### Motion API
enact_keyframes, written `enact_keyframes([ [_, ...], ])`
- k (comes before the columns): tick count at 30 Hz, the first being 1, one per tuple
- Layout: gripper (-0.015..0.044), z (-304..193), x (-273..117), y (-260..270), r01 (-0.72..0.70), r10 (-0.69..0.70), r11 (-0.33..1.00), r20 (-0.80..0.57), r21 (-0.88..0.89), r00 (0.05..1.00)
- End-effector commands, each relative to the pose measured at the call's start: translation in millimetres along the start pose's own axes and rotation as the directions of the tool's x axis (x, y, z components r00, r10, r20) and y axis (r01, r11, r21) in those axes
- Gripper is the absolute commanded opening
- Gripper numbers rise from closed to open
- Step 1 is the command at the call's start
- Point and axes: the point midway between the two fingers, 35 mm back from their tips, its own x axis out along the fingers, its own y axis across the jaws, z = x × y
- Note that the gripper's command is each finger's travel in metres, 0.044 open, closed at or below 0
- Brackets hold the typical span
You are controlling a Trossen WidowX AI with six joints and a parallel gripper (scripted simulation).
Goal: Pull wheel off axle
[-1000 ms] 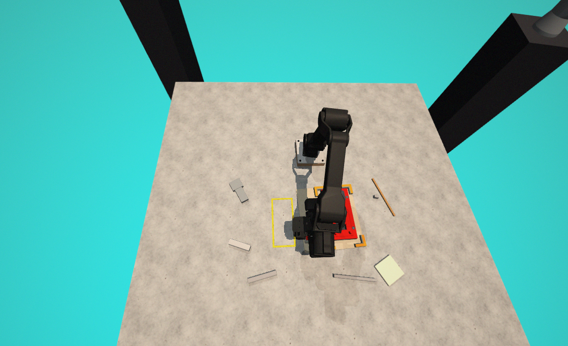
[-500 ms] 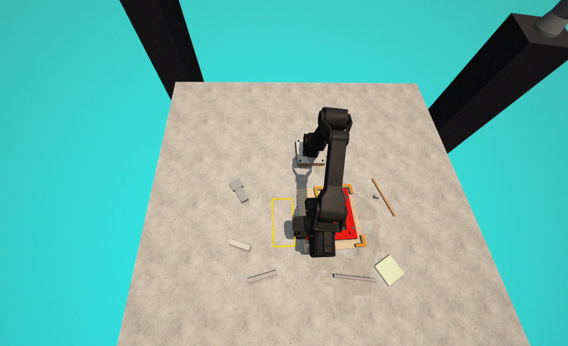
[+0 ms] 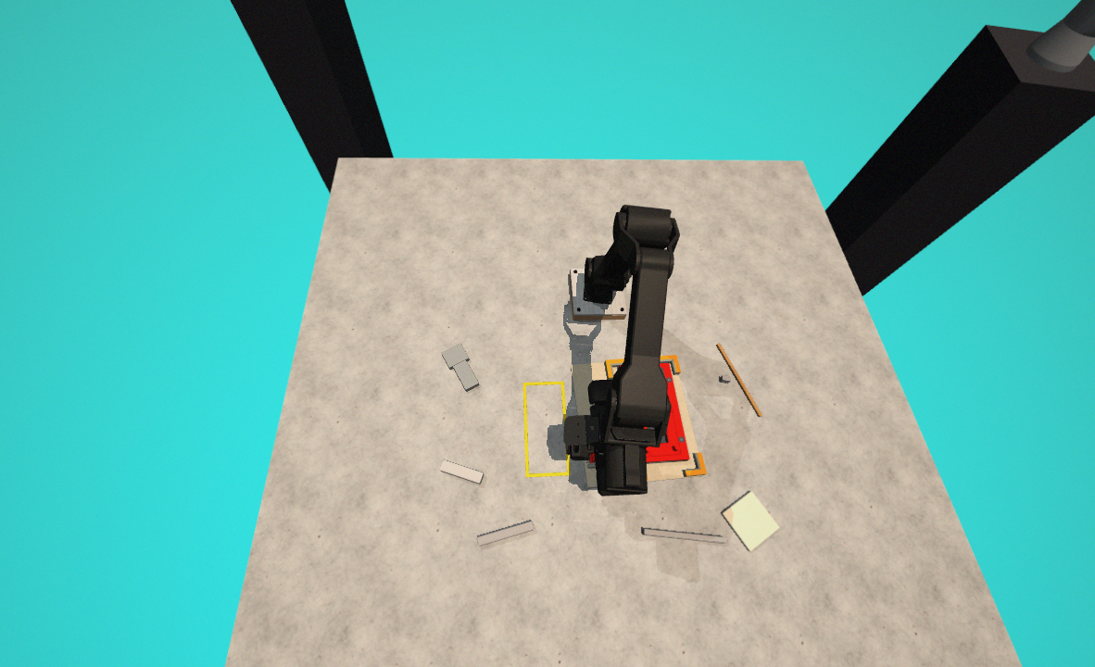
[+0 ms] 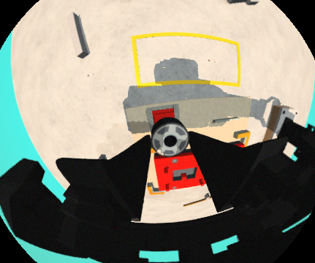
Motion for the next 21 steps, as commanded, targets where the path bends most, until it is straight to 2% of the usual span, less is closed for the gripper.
enact_keyframes([
  [1,0.0000,0.2,-3.5,0.7,-0.005,0.005,1.000,0.000,-0.001,1.000],
  [21,0.0000,0.2,-9.9,0.4,-0.007,0.007,1.000,-0.001,0.000,1.000],
])
